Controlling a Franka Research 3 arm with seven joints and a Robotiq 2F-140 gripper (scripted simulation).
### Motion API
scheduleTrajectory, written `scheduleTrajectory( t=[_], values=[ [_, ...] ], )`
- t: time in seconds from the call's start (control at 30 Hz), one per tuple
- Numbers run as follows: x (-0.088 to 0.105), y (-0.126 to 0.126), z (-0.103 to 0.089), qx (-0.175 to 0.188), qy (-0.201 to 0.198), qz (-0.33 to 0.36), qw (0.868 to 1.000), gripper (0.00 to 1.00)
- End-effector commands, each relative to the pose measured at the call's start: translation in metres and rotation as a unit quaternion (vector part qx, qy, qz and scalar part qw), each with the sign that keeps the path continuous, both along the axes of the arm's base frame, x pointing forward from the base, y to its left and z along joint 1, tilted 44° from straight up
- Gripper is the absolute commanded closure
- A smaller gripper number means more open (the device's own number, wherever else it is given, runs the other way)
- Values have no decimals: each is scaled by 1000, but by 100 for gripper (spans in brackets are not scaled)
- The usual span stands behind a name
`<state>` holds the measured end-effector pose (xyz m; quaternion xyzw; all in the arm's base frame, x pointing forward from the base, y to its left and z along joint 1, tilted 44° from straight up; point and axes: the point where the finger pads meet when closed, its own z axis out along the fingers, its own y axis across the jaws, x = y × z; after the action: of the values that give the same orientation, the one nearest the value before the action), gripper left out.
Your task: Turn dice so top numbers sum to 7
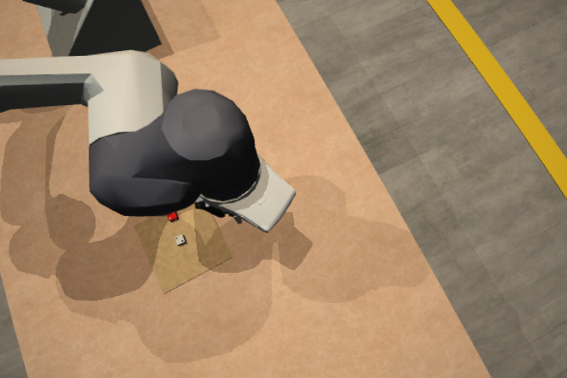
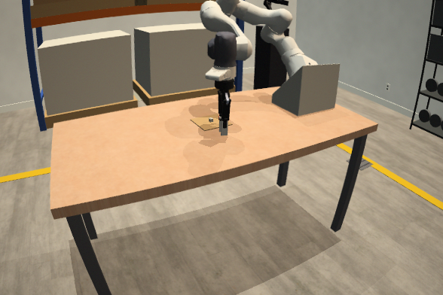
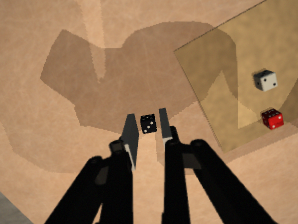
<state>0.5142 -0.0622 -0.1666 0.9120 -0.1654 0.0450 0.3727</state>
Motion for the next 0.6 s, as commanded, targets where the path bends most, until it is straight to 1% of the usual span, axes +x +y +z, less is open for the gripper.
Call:
scheduleTrajectory(
  t=[0.0, 0.3, 0.33, 0.57],
  values=[
    [1, 0, -1, 0, -3, -1, 1000, 81],
    [1, 0, -1, 0, -3, -1, 1000, 81],
    [1, 0, -1, 0, -3, -1, 1000, 93],
    [1, 0, -1, 0, -3, -1, 1000, 93]
  ],
)
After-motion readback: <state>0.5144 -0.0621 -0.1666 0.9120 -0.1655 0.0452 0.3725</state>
